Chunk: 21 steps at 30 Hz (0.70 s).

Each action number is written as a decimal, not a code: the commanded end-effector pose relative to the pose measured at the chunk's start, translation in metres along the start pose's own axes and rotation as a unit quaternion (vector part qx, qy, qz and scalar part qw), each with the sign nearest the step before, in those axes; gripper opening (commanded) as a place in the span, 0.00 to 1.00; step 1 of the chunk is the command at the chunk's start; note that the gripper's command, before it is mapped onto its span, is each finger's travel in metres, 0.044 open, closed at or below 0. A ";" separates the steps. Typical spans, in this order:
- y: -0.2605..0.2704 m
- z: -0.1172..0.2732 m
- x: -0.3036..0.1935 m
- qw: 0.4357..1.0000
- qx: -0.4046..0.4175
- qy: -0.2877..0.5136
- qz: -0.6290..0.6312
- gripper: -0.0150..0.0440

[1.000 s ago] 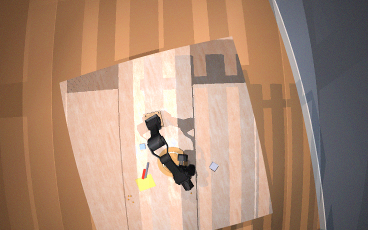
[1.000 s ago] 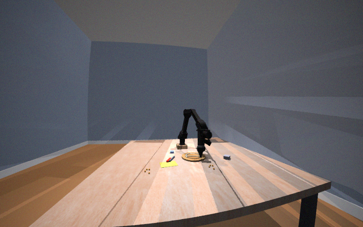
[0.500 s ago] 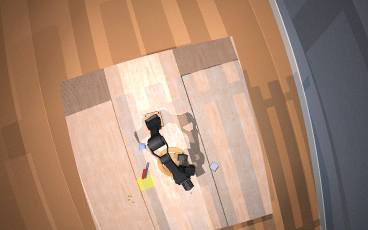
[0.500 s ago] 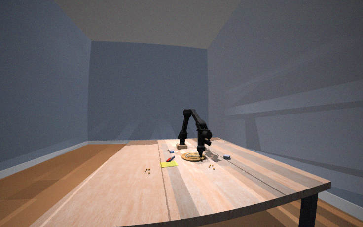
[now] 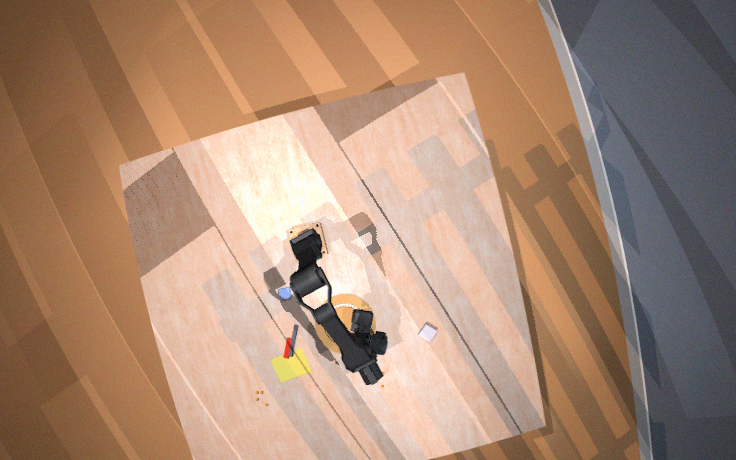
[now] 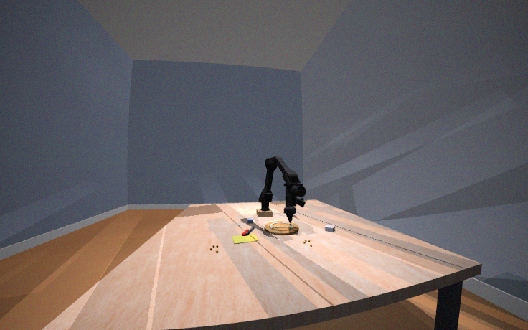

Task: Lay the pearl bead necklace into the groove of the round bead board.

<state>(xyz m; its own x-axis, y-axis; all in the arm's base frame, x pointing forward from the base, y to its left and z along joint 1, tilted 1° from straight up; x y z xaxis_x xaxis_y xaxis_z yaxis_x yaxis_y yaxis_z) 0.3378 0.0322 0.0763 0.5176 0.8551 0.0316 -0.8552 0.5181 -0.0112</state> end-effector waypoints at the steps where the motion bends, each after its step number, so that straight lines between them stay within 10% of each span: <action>1: 0.000 0.000 0.000 1.000 0.000 0.000 0.000 0.46; 21: 0.001 -0.028 -0.001 1.000 0.004 0.003 -0.003 0.46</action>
<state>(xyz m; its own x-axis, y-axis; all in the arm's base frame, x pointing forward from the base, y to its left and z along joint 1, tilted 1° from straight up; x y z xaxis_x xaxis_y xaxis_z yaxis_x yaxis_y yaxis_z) 0.3379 0.0322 0.0549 0.5177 0.8551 0.0294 -0.8553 0.5181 -0.0082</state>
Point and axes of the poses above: the point midway between the two fingers, 35 mm back from their tips, its own z axis back along the fingers, its own y axis across the jaws, x = y × z, the point moved 3 cm from there along z, back along the fingers
